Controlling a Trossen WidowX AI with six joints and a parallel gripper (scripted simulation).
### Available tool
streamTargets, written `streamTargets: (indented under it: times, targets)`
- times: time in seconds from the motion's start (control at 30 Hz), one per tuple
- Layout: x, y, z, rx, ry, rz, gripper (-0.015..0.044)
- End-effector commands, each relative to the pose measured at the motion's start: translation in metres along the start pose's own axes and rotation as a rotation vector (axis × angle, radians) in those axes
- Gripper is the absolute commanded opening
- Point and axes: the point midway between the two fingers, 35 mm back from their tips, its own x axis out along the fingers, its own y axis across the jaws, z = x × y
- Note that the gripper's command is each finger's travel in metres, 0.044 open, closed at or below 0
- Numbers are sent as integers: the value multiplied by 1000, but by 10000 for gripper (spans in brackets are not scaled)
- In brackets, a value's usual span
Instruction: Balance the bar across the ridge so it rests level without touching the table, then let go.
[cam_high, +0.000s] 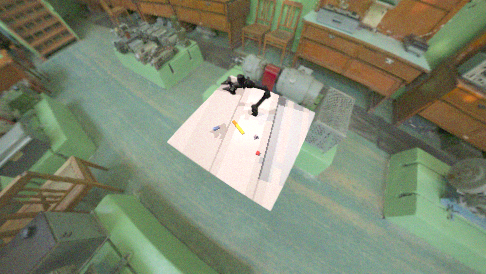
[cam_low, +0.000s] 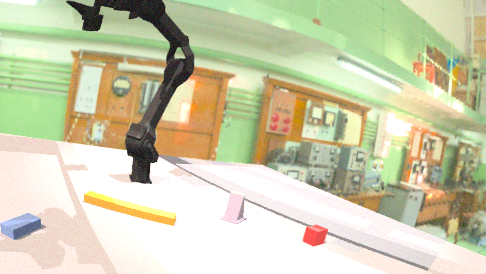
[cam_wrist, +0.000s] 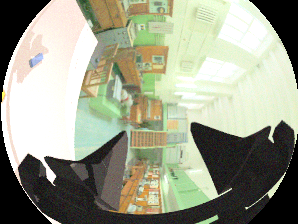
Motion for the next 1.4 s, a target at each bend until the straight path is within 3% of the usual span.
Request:
streamTargets:
  times: [0.0,0.5,1.13,1.37]
  targets:
    - [21,43,28,1,-87,156,315]
    - [30,186,124,-89,-339,694,315]
    - [-56,326,187,-358,-511,1342,315]
    - [-65,334,188,-385,-516,1388,315]
